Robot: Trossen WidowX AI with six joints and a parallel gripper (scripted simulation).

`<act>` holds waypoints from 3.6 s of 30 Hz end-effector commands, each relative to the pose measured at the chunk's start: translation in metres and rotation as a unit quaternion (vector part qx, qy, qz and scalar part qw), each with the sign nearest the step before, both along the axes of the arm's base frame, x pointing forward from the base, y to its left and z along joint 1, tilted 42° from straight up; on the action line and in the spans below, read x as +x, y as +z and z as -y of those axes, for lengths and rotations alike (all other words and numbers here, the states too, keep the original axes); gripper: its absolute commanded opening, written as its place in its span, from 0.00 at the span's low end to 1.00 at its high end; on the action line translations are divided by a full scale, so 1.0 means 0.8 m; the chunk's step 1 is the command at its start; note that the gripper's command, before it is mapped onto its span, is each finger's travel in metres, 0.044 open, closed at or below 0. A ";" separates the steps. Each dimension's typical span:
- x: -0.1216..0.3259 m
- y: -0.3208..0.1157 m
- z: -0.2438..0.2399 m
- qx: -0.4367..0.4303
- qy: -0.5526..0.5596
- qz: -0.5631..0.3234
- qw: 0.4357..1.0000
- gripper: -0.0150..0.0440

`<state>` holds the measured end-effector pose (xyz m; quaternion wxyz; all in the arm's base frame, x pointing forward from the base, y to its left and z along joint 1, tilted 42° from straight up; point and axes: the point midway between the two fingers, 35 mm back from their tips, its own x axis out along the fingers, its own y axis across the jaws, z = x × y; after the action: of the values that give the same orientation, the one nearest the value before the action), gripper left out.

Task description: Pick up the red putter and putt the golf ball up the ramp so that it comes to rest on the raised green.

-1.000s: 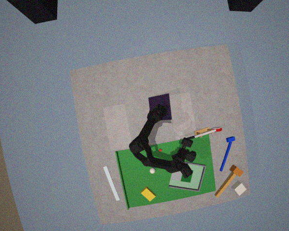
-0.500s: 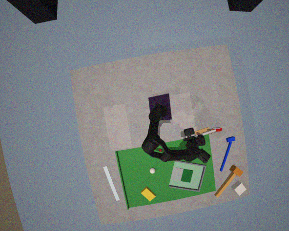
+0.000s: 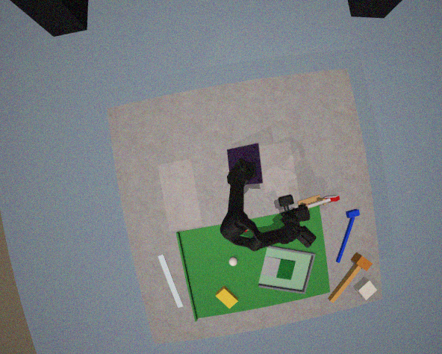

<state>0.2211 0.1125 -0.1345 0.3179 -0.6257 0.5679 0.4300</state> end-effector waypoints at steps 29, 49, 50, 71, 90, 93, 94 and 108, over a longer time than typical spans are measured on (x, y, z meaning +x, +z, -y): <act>0.001 -0.023 0.020 0.000 0.001 0.001 1.000 0.60; 0.004 0.012 -0.016 0.002 0.001 0.001 1.000 0.25; 0.004 0.019 -0.023 0.002 0.001 0.000 1.000 0.25; 0.026 0.122 -0.027 -0.021 -0.180 0.089 0.979 0.25; 0.052 0.246 0.056 -0.066 -0.514 0.264 0.814 0.25; 0.051 0.266 0.071 -0.073 -0.558 0.290 0.774 0.25; 0.051 0.273 0.076 -0.075 -0.572 0.299 0.760 0.25; 0.028 0.359 0.143 -0.104 -0.729 0.404 0.543 0.25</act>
<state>0.2466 0.0059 0.1386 0.6414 -0.1623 0.6982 -0.2735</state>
